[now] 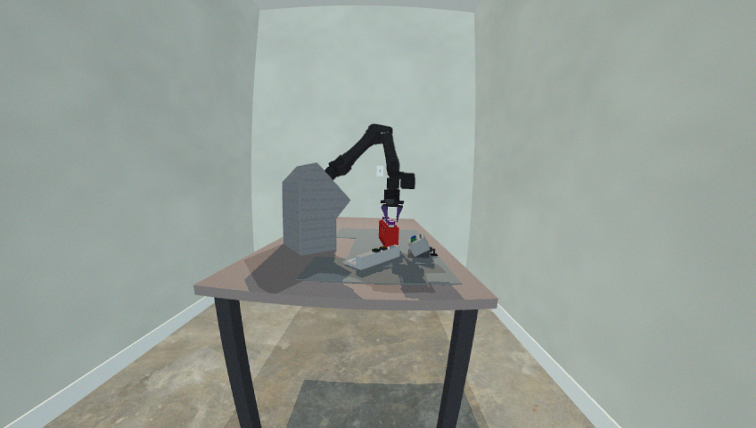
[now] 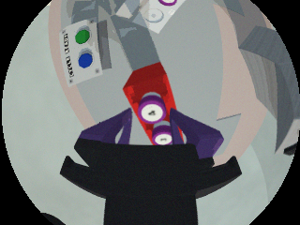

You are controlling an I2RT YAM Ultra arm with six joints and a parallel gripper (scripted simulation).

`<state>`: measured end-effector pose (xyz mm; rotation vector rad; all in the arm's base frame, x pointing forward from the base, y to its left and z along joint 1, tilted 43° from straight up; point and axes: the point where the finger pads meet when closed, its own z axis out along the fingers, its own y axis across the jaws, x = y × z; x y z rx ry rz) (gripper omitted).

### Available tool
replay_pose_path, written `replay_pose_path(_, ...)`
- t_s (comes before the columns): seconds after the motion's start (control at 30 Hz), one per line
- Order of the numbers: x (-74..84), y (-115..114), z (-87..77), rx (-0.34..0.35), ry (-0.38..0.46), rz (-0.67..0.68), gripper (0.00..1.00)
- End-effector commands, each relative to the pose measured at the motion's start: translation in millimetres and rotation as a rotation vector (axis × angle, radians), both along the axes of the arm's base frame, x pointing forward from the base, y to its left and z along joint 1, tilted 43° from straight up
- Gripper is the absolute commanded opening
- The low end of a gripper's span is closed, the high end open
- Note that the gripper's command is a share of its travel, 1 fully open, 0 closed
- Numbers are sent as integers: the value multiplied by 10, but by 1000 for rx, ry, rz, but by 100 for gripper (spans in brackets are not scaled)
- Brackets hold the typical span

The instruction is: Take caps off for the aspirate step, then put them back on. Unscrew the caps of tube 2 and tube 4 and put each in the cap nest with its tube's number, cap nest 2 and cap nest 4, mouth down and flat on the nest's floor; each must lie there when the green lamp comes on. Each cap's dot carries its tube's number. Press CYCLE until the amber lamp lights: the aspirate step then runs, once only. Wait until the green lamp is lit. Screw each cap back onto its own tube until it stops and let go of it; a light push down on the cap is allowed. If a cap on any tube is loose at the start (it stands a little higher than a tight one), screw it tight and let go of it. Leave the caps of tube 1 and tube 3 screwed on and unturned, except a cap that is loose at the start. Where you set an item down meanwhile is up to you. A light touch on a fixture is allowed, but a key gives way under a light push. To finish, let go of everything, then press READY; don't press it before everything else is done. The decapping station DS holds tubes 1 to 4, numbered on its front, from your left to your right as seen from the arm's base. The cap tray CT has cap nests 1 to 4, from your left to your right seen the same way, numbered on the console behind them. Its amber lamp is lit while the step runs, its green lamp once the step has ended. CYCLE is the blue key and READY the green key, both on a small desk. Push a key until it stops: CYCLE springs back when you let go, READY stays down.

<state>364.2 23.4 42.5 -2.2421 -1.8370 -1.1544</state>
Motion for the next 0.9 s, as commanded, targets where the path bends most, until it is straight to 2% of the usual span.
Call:
replay_pose_path(0.0, 10, -22, 3, -7, -3, -9, 49)
replay_pose_path(0.73, 47, 11, -67, -7, -3, -9, 49)
replay_pose_path(0.77, 47, 11, -67, -7, -3, -9, 0)
replay_pose_path(0.87, 47, 11, -67, -7, -3, -9, 0)
